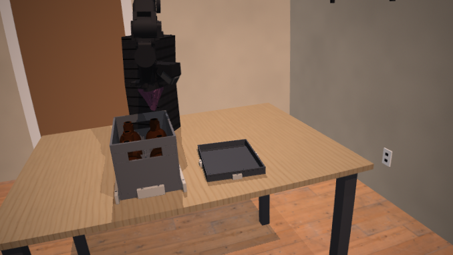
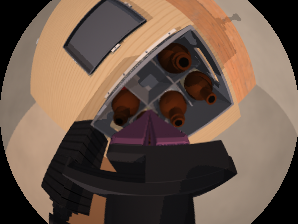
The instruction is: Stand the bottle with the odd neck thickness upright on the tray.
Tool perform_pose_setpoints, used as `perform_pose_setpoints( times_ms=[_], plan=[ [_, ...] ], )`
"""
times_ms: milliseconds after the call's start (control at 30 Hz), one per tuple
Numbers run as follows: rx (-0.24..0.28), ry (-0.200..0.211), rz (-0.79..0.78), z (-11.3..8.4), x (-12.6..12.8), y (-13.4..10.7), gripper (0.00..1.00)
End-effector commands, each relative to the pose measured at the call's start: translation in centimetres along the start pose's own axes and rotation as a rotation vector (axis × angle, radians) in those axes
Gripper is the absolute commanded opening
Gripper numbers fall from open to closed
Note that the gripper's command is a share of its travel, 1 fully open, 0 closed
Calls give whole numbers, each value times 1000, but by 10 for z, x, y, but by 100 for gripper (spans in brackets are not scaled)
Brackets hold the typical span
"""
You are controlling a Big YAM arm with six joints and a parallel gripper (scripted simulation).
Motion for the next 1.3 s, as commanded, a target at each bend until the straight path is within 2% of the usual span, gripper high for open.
perform_pose_setpoints(
  times_ms=[0, 67, 100, 133, 167, 233, 300, 333, 367, 400, 433, 467, 500, 567, 600, 700, 800, 1267],
  plan=[
    [-13, -16, 10, -3, -37, 1, 0],
    [-16, -18, 10, -4, -80, 0, 0],
    [-15, -18, 10, -4, -80, 0, 0],
    [-17, -19, 10, -5, -101, -2, 0],
    [-16, -19, 10, -5, -101, -2, 0],
    [-18, -21, 10, -7, -129, -6, 0],
    [-17, -22, 10, -7, -135, -7, 0],
    [-17, -22, 10, -7, -135, -7, 61],
    [-39, -57, -3, -28, -140, 3, 61],
    [-25, -33, -16, -22, -124, 3, 61],
    [-20, -25, -15, -20, -121, 0, 61],
    [-1, 7, -12, -1, -114, -6, 61],
    [4, 13, -11, 2, -112, -7, 61],
    [4, 13, -11, 2, -112, -7, 61],
    [-19, -27, -15, -19, -122, 1, 61],
    [-29, -44, -17, -24, -128, 5, 61],
    [-21, -30, -14, -16, -126, 2, 61],
    [-21, -30, -14, -16, -126, 2, 61]
  ],
)
Point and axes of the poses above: the point where the finger pads meet when closed, its own z axis out along the fingers, its own x axis across the jaws, y = z × x, the point moved 7 cm from there along -z, back along the fingers
